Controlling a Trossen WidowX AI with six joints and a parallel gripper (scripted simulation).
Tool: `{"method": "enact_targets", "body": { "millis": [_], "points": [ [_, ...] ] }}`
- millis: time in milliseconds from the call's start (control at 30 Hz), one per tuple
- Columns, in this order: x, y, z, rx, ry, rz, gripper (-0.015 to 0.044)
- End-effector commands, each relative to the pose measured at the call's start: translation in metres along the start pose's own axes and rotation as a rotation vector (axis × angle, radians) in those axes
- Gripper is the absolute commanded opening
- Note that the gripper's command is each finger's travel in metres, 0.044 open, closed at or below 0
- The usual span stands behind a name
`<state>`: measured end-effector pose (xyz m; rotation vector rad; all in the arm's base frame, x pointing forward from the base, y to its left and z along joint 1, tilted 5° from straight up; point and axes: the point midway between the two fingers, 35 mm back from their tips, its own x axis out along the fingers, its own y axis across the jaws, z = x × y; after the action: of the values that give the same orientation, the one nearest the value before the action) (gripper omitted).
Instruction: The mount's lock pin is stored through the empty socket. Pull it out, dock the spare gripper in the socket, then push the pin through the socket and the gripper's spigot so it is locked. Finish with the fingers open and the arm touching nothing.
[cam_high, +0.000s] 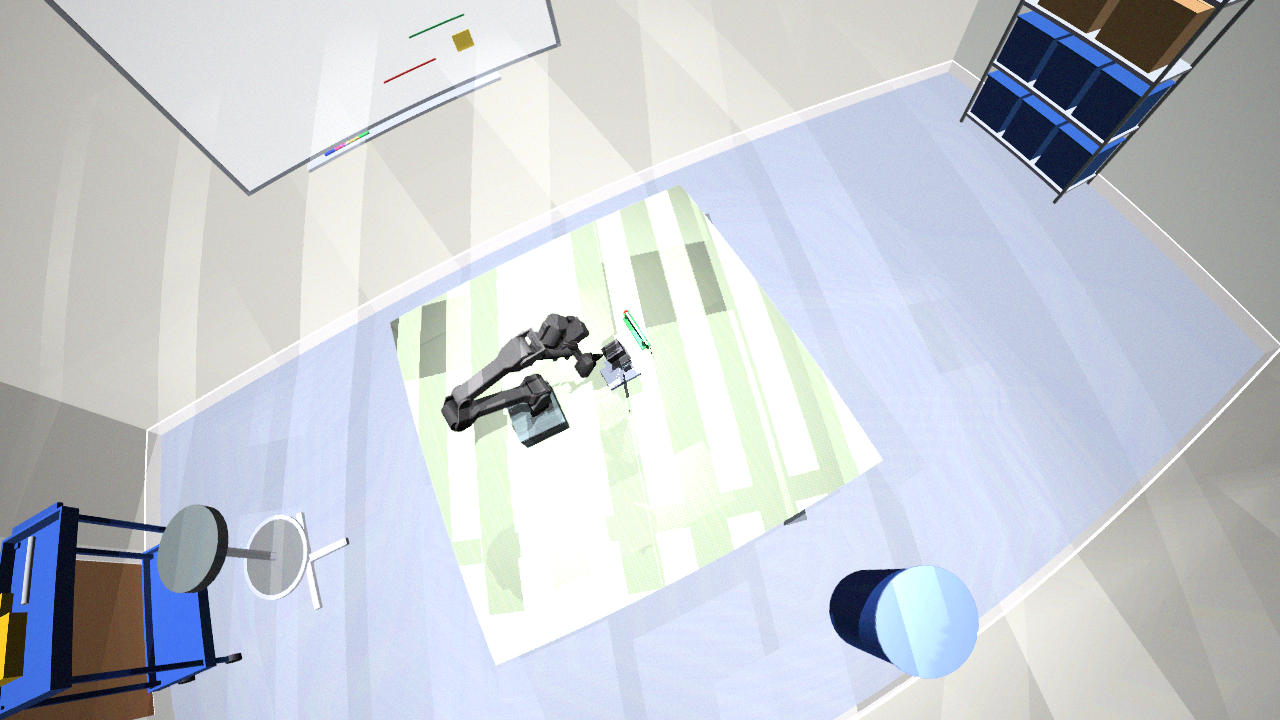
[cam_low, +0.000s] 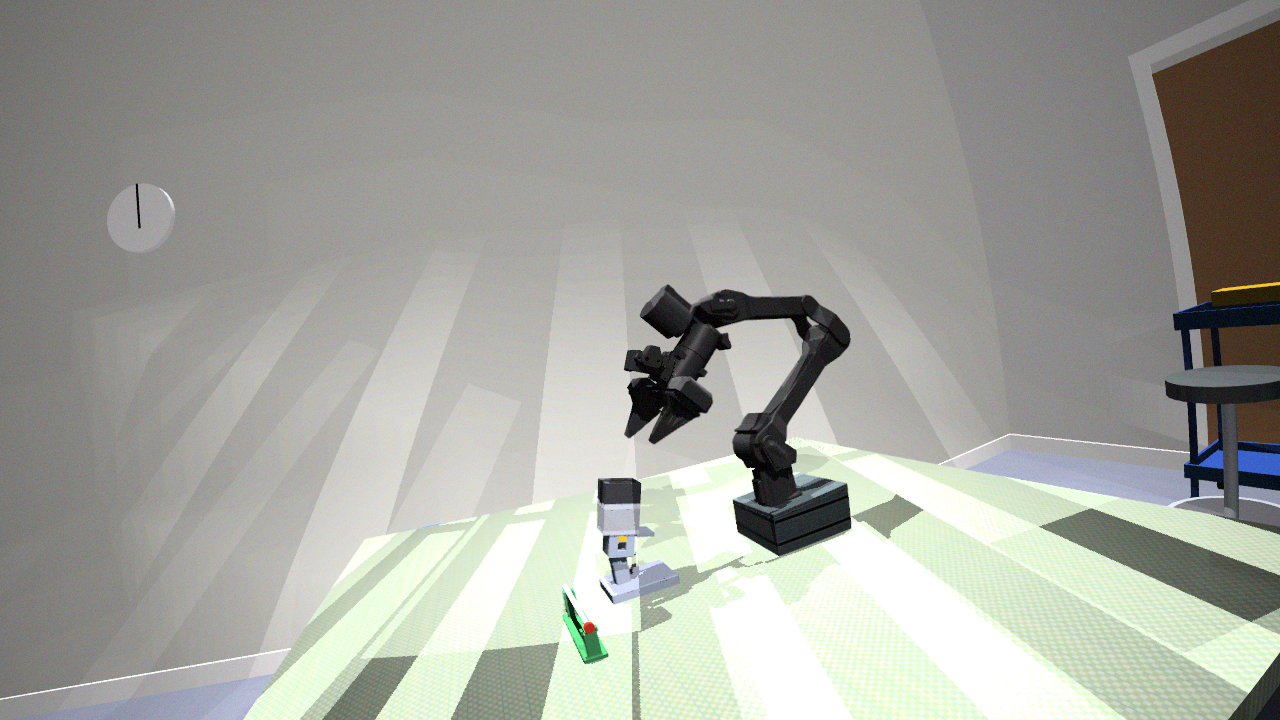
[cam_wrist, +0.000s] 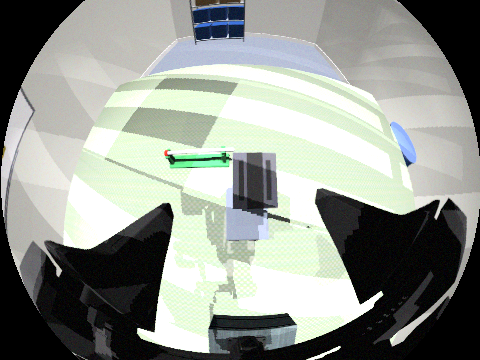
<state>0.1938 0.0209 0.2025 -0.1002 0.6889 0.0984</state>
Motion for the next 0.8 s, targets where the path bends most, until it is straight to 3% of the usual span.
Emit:
{"method": "enact_targets", "body": {
  "millis": [0, 200, 533, 767],
  "points": [
    [-0.006, 0.0, 0.007, 0.001, 0.001, -0.001, 0.044],
    [-0.004, 0.0, 0.003, -0.001, -0.002, 0.001, 0.044],
    [0.007, 0.045, 0.009, 0.021, 0.062, 0.006, 0.018],
    [0.004, 0.092, 0.013, 0.011, 0.028, 0.001, 0.018]
  ]
}}
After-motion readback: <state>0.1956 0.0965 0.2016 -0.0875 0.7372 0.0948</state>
